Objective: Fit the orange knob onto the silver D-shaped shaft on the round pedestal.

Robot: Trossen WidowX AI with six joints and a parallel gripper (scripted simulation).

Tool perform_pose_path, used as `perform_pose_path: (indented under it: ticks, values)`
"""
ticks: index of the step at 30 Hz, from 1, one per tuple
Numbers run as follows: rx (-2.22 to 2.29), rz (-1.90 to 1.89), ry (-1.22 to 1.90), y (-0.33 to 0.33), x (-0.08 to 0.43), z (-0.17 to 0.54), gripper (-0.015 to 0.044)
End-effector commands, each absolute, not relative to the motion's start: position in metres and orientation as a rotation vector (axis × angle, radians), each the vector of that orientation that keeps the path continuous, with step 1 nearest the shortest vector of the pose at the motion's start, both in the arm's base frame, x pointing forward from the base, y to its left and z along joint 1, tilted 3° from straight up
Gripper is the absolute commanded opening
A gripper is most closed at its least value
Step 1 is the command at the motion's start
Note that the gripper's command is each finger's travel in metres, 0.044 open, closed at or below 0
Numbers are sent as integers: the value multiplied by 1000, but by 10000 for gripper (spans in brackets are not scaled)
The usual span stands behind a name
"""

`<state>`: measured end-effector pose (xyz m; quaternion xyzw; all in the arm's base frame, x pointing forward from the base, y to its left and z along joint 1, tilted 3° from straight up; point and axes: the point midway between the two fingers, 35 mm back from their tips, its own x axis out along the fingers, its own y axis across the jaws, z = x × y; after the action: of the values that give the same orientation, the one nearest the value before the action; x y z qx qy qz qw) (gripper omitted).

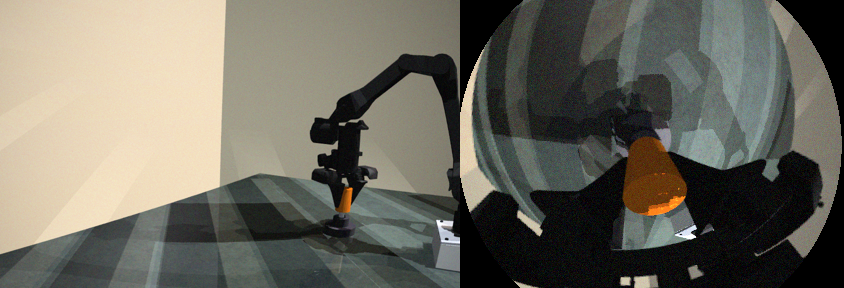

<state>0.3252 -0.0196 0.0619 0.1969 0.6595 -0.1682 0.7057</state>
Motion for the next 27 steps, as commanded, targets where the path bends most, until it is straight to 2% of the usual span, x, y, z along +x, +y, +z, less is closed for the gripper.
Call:
perform_pose_path:
  ticks: [1,27]
  values:
    - [441,-378,1464,-20,325,61,0]
    - [608,-534,1430,-20,326,62,0]
